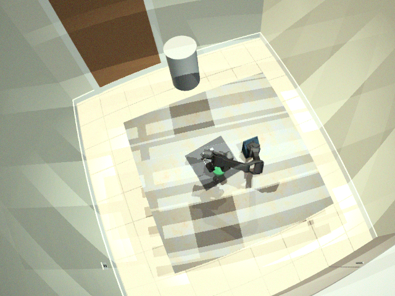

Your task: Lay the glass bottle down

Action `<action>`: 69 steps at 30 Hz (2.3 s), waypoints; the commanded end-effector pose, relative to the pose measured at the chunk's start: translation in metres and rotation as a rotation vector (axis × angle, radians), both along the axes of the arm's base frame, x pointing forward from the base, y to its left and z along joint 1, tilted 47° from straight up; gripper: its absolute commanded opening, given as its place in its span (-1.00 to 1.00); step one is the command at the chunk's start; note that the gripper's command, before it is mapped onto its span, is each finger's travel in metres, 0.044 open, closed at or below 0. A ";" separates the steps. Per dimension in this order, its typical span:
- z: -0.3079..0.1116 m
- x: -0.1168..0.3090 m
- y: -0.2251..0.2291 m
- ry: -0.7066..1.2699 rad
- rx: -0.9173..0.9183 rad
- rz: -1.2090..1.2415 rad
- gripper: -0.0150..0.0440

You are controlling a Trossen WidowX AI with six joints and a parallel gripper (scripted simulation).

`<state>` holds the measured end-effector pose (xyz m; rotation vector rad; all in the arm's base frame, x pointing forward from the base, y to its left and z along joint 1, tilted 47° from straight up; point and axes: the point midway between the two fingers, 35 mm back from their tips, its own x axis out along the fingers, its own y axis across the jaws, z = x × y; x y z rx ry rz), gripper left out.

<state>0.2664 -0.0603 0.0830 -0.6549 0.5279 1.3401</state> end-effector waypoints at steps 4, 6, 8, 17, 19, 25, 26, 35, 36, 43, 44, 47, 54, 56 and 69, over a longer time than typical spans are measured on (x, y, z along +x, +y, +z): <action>-0.008 0.000 -0.008 -0.002 -0.005 0.005 1.00; -0.008 0.000 -0.008 -0.002 -0.005 0.005 0.82; -0.008 0.000 -0.008 -0.002 -0.005 0.005 0.64; -0.008 0.000 -0.008 -0.002 -0.005 0.005 -0.08; -0.008 0.000 -0.008 -0.002 -0.005 0.005 -0.08; -0.008 0.000 -0.008 -0.002 -0.005 0.005 -0.08; -0.008 0.000 -0.008 -0.002 -0.005 0.005 -0.08; -0.008 0.000 -0.008 -0.002 -0.005 0.005 -0.08; -0.008 0.000 -0.008 -0.002 -0.005 0.005 -0.08; -0.012 0.000 -0.014 0.002 0.002 0.000 -0.08; -0.013 0.000 -0.016 0.002 0.002 0.000 -0.08; -0.014 0.000 -0.018 0.002 0.007 0.001 -0.08; -0.016 -0.001 -0.021 0.002 0.021 0.002 -0.08; -0.017 -0.001 -0.022 0.001 0.025 0.002 -0.08; -0.022 -0.001 -0.029 0.001 0.050 0.002 -0.08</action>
